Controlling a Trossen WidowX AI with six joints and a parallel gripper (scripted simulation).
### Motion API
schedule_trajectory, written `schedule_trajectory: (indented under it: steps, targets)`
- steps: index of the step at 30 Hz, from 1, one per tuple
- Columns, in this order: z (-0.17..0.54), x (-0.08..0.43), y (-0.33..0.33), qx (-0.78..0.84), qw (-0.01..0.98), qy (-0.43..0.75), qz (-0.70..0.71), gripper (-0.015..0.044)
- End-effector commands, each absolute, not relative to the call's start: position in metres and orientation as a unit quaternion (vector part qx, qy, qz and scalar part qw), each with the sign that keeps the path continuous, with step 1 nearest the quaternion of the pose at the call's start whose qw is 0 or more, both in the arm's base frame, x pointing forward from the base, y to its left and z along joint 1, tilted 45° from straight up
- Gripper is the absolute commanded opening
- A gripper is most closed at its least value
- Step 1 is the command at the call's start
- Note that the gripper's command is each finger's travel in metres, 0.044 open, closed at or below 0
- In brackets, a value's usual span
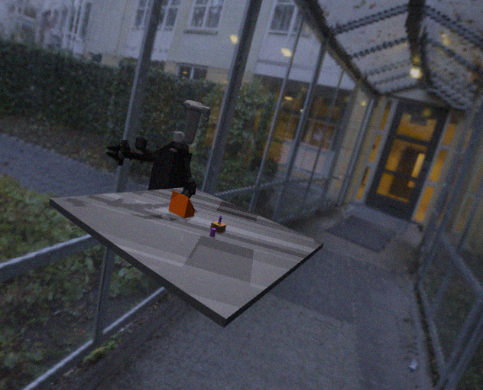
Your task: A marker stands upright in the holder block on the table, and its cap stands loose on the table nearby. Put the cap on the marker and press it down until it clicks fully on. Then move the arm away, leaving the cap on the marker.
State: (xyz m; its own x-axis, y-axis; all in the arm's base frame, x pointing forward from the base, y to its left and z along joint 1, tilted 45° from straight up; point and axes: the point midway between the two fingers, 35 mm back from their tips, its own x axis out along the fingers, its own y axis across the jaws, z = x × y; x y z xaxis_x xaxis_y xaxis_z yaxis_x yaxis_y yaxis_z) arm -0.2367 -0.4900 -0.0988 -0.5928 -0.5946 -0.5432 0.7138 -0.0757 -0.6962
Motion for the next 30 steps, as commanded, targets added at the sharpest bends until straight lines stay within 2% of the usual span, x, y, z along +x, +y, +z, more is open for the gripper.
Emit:
schedule_trajectory:
  steps: [1, 4, 14, 17, 23, 30]
  targets:
    - [-0.106, -0.182, -0.512, 0.064, 0.511, 0.513, -0.687, 0.0245]
    - [-0.104, -0.172, -0.511, 0.075, 0.509, 0.493, -0.701, 0.0245]
    - [-0.127, -0.004, -0.514, 0.103, 0.659, 0.528, -0.526, 0.0245]
    - [-0.133, 0.047, -0.499, 0.107, 0.695, 0.544, -0.458, 0.0245]
    - [-0.136, 0.109, -0.473, 0.124, 0.729, 0.559, -0.375, 0.0245]
    - [-0.133, 0.208, -0.401, 0.172, 0.754, 0.592, -0.228, 0.0245]
